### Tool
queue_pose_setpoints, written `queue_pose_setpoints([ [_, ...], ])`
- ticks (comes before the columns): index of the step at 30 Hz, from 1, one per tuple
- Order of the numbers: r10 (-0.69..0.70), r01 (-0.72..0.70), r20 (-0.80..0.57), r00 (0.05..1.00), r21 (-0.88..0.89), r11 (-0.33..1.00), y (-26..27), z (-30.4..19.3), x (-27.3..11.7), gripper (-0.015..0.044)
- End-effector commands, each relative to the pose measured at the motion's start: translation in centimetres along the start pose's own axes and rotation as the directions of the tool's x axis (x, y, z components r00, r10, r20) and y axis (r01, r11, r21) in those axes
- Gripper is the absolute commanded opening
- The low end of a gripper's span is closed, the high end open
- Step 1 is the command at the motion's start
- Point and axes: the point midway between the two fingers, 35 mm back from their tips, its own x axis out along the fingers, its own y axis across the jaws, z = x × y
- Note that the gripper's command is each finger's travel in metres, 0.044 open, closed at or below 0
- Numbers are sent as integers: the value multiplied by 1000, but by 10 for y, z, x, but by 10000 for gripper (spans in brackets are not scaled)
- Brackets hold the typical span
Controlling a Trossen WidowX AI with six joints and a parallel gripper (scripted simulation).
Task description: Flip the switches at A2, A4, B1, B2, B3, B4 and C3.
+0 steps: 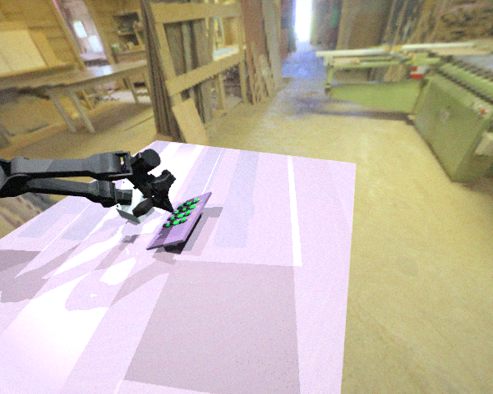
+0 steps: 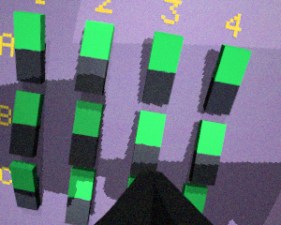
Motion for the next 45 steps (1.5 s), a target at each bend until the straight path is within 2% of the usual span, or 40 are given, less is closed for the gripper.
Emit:
queue_pose_setpoints([
  [1,-2,2,-7,1000,-12,1000,1,-3,5,0],
  [11,-2,2,-7,1000,-12,1000,1,-4,18,0],
  [45,-2,2,-7,1000,-12,1000,1,-4,20,0],
])
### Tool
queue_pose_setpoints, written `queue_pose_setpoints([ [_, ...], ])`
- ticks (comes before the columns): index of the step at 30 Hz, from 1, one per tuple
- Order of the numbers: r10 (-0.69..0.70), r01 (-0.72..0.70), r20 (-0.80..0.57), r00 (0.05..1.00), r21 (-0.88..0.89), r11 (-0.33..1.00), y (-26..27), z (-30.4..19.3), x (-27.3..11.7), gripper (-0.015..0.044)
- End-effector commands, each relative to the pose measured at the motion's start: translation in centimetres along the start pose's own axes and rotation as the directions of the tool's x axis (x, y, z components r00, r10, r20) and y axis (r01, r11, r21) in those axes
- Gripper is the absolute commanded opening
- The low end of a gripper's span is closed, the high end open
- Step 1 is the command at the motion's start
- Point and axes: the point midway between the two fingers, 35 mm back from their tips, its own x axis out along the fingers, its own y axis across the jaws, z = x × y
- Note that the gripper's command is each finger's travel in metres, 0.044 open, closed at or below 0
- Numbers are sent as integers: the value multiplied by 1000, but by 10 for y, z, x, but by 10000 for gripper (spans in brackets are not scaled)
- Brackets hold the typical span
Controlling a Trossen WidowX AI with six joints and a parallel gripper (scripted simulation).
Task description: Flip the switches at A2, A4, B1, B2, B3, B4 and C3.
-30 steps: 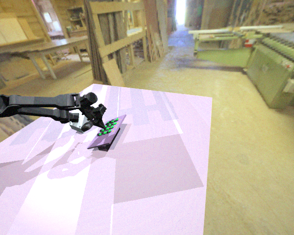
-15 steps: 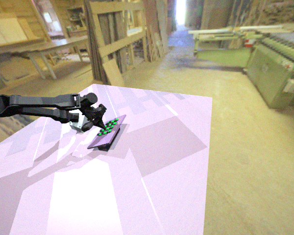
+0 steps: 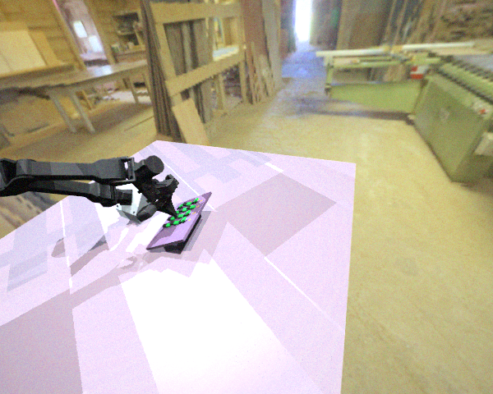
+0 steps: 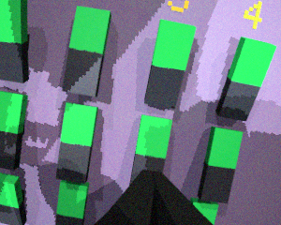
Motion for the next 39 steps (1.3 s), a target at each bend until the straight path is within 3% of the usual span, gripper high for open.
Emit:
queue_pose_setpoints([
  [1,5,-5,-1,1000,-5,1000,1,-1,1,0],
  [35,5,-5,-1,1000,-5,1000,1,-1,5,0],
  [39,11,-11,-13,1000,-1,1000,3,3,-21,0],
])
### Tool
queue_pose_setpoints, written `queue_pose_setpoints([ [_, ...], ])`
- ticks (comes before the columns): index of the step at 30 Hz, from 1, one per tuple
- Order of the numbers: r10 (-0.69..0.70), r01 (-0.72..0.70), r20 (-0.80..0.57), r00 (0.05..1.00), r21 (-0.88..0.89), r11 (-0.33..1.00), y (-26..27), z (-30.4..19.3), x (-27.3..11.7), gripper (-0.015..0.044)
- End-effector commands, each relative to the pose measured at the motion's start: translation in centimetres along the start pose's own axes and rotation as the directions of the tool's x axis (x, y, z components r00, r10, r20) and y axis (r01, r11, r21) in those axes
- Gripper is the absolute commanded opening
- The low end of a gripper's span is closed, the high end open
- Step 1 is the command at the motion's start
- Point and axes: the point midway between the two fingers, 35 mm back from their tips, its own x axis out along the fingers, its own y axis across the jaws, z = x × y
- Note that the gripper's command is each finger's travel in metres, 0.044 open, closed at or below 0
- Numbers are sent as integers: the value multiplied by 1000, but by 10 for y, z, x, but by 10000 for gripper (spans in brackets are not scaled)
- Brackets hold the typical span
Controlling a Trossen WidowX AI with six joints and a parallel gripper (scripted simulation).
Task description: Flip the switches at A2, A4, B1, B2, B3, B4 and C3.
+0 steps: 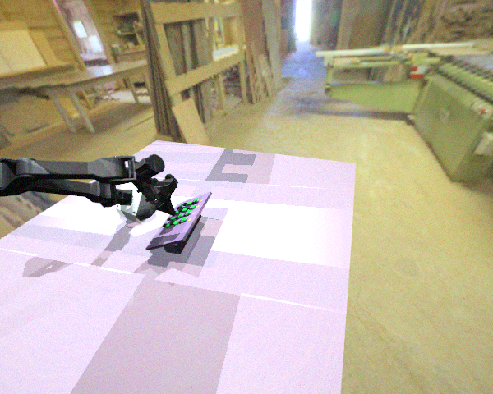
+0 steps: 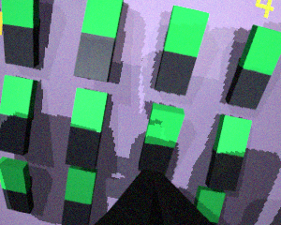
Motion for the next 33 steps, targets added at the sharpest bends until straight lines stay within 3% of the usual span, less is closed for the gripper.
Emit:
queue_pose_setpoints([
  [1,6,-6,9,1000,9,1000,1,7,-29,0],
  [4,2,-2,0,1000,7,1000,-1,5,-55,0],
  [15,0,0,-1,1000,6,1000,-34,5,-57,0],
  [20,-1,1,24,1000,6,1000,-35,4,-24,0],
  [33,-2,2,26,1000,6,1000,-35,4,-10,0],
])
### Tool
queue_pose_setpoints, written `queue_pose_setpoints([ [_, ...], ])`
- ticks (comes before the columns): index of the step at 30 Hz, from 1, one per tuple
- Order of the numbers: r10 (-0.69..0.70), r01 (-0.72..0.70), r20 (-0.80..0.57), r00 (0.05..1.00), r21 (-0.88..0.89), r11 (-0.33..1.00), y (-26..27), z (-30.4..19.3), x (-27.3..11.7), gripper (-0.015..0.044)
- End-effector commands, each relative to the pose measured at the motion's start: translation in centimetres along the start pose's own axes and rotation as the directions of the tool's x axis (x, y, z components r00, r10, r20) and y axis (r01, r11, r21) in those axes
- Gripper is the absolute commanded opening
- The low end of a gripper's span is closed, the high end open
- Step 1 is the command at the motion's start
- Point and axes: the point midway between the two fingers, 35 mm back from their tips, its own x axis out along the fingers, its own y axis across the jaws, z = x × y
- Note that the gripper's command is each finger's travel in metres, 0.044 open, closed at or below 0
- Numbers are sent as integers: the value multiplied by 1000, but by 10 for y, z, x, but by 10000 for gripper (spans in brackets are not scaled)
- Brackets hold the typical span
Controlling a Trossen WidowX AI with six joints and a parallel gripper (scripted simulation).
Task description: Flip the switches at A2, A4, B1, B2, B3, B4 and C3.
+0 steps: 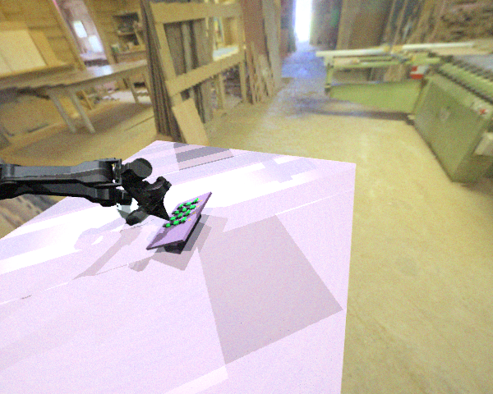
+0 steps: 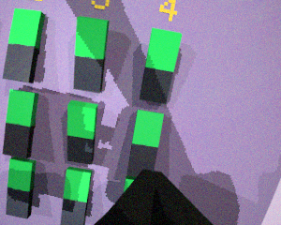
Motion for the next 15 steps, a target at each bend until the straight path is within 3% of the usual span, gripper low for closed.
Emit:
queue_pose_setpoints([
  [1,6,-6,-7,1000,-11,1000,3,-3,5,0],
  [15,6,-6,-7,1000,-11,1000,3,-3,16,0],
])
